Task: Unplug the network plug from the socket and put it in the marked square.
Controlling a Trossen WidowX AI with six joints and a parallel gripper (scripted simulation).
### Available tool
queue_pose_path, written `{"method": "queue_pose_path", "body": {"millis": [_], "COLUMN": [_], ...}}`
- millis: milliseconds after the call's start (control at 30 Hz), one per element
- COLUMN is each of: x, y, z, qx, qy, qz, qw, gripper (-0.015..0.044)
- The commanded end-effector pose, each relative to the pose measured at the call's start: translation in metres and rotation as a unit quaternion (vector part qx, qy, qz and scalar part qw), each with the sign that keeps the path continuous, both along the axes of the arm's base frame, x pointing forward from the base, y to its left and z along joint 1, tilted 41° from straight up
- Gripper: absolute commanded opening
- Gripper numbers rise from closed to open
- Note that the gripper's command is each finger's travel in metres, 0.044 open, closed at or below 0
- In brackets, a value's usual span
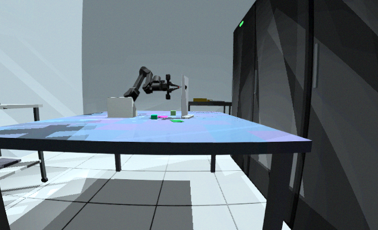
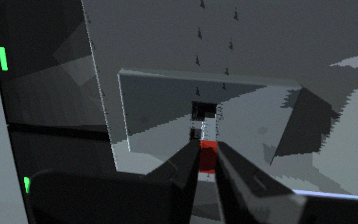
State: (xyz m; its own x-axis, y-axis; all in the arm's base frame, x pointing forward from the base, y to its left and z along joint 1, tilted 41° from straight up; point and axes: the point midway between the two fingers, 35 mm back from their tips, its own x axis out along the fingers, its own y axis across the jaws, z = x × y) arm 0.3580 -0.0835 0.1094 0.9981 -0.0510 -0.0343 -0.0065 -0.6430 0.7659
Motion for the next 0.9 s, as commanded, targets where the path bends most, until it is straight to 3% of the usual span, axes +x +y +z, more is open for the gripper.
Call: {"method": "queue_pose_path", "body": {"millis": [0, 867], "x": [-0.004, -0.018], "y": [0.002, 0.006], "z": [0.0, 0.003], "qx": [0.002, 0.003], "qy": [0.001, 0.002], "qz": [0.002, 0.002], "qw": [1.0, 1.0], "gripper": [0.0, 0.0]}}
